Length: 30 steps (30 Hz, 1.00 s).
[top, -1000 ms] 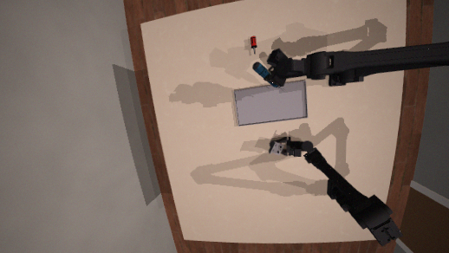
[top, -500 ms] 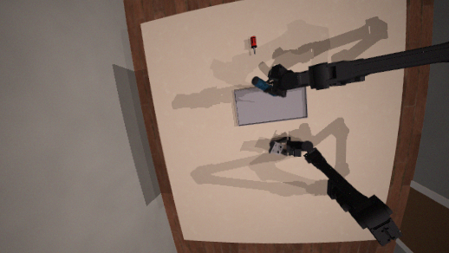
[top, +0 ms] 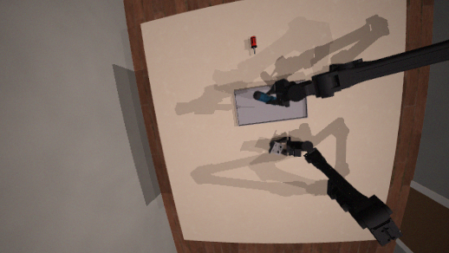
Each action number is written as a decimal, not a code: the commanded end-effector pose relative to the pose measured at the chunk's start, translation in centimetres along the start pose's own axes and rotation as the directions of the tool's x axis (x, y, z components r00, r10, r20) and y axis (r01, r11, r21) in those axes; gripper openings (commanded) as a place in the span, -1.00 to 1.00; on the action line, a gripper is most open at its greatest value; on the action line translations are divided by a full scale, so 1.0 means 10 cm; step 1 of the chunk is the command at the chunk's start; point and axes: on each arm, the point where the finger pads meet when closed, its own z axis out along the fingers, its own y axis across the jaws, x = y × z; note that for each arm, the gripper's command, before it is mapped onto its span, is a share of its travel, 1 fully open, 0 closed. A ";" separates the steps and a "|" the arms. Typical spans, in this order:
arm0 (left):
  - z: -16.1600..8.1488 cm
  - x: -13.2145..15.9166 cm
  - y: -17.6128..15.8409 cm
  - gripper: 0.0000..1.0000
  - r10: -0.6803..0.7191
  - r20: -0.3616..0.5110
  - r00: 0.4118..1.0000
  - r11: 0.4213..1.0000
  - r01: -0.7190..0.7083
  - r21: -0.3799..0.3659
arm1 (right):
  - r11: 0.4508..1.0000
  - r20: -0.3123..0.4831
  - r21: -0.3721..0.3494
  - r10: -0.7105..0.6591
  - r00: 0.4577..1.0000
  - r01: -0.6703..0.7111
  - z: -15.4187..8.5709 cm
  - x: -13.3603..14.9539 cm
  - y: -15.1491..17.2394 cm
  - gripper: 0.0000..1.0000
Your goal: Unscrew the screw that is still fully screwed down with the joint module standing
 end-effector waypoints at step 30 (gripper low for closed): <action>-0.04 0.11 -0.03 0.17 0.012 -0.001 1.000 1.000 -0.012 0.011 | 0.916 0.269 -0.252 -0.244 0.932 0.313 -0.35 0.04 1.16 -0.17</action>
